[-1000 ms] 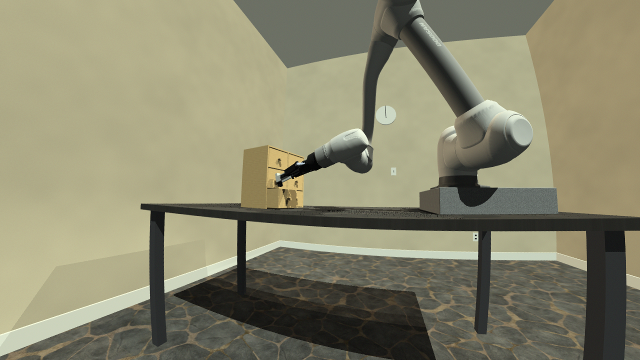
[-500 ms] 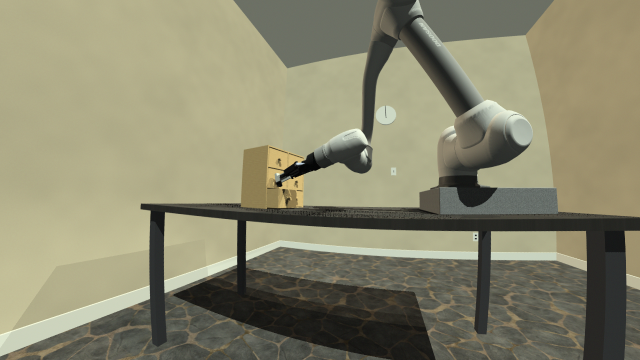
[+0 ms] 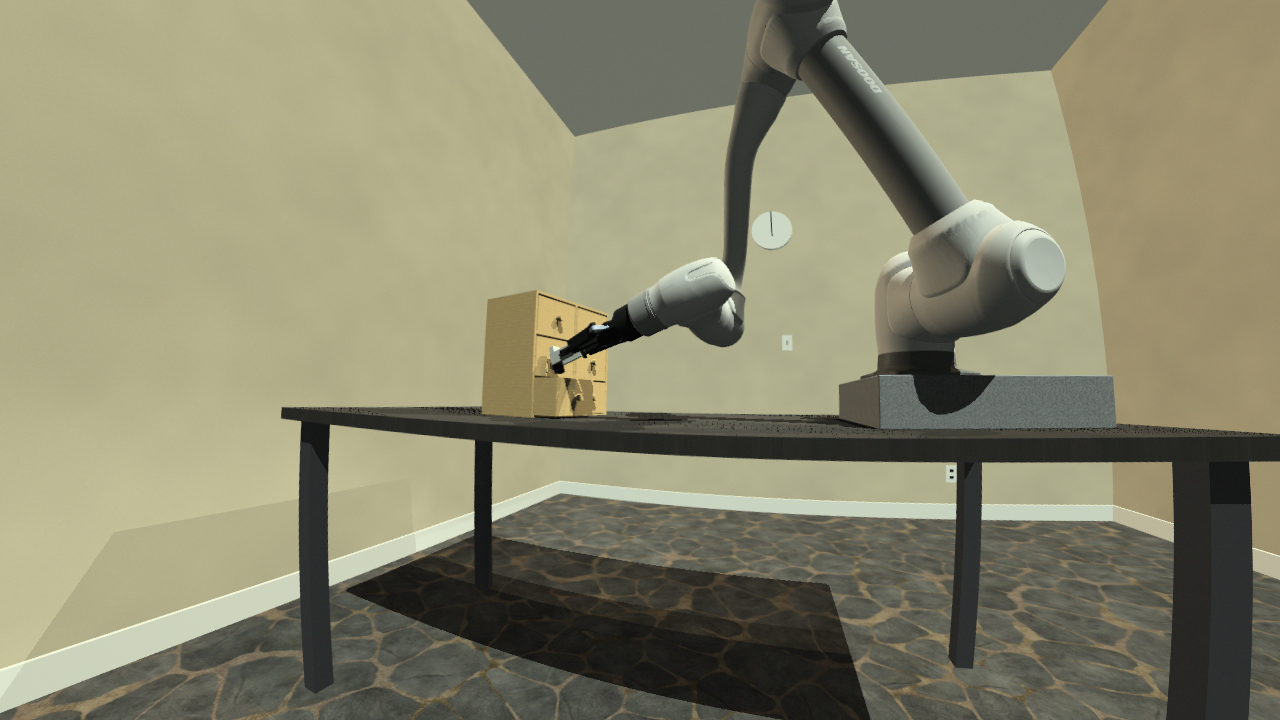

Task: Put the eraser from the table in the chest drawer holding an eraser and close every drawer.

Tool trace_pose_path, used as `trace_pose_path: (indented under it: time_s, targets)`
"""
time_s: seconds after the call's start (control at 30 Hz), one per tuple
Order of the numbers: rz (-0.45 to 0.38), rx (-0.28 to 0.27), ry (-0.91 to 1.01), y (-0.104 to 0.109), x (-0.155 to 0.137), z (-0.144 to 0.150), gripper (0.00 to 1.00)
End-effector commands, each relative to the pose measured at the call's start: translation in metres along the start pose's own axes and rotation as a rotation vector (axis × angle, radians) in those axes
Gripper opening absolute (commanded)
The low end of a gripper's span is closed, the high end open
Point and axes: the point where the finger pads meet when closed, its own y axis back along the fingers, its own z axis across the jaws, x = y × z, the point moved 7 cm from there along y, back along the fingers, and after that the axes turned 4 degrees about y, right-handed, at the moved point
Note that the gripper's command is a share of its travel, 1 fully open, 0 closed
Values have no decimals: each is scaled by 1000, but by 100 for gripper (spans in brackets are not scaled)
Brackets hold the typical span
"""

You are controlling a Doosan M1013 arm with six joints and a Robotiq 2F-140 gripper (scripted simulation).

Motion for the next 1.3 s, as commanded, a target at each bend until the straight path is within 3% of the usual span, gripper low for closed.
trace_pose_path:
  time_s: [0.0, 0.27, 0.3, 0.9, 1.27]
  targets:
    - [-3, 3, 5, -3, 0, 0, 16]
    - [-3, 3, 5, -3, 0, 0, 23]
    - [-3, 3, 5, -3, 0, 0, 100]
    - [-3, 3, 5, -1, -1, 0, 100]
    - [-3, 3, 5, 25, -8, -1, 100]
